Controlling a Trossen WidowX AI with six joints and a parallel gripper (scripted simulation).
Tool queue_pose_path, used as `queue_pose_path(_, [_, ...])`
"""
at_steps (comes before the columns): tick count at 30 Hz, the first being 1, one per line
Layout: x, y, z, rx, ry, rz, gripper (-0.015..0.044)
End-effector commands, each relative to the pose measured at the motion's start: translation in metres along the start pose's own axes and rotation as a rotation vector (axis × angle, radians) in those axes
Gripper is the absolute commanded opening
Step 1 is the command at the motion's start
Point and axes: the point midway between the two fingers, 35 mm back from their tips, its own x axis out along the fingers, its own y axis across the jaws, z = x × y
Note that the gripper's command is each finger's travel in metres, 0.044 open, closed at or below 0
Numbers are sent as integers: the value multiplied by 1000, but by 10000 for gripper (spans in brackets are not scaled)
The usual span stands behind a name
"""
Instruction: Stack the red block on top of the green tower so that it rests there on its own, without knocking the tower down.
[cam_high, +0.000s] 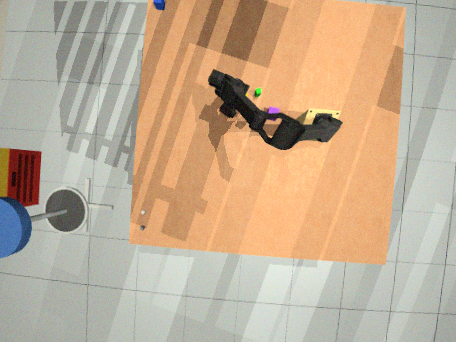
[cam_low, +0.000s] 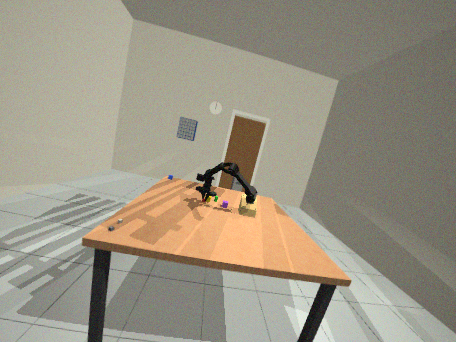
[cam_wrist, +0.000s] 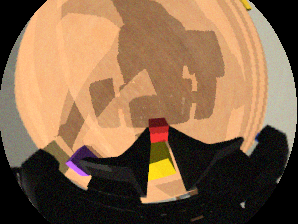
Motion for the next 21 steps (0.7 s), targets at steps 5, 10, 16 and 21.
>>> queue_pose_path(5, [-23,0,0,3,-3,2,0])
queue_pose_path(10, [-49,-1,0,3,-2,1,0])
queue_pose_path(16, [-83,-1,-1,3,0,1,0])
queue_pose_path(21, [-110,-1,-1,3,0,0,0])
